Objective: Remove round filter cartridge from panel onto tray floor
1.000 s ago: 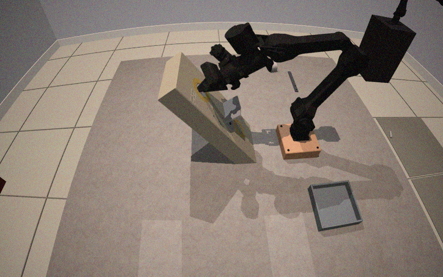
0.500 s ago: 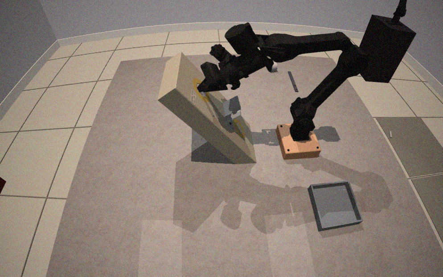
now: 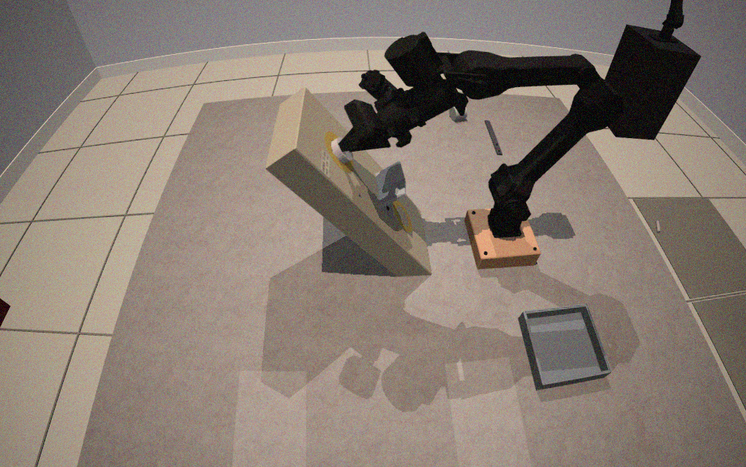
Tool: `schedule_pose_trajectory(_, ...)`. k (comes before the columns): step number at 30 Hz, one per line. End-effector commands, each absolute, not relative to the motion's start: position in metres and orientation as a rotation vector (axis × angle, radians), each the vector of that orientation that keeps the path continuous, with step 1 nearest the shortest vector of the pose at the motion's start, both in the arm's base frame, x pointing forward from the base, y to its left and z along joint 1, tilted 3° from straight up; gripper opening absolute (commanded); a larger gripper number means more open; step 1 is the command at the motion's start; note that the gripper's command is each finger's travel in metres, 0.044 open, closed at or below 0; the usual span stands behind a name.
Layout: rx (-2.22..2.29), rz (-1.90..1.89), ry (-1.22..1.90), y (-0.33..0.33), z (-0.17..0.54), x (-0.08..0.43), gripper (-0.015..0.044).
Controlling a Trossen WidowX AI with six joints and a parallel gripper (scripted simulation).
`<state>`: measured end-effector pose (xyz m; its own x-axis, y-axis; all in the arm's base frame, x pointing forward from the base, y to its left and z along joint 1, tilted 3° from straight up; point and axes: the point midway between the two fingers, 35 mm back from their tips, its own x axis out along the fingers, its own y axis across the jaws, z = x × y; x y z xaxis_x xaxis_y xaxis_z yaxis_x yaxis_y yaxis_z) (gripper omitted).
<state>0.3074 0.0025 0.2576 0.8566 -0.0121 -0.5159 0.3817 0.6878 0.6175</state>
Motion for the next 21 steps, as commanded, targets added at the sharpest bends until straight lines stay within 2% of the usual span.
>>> schedule_pose_trajectory(1,0.791,-0.224,0.508,0.004,0.273,0.283,0.0000)
schedule_pose_trajectory(6,0.789,-0.223,0.514,0.004,0.284,0.259,0.0000)
schedule_pose_trajectory(21,0.789,-0.223,0.515,0.004,0.283,0.257,0.0000)
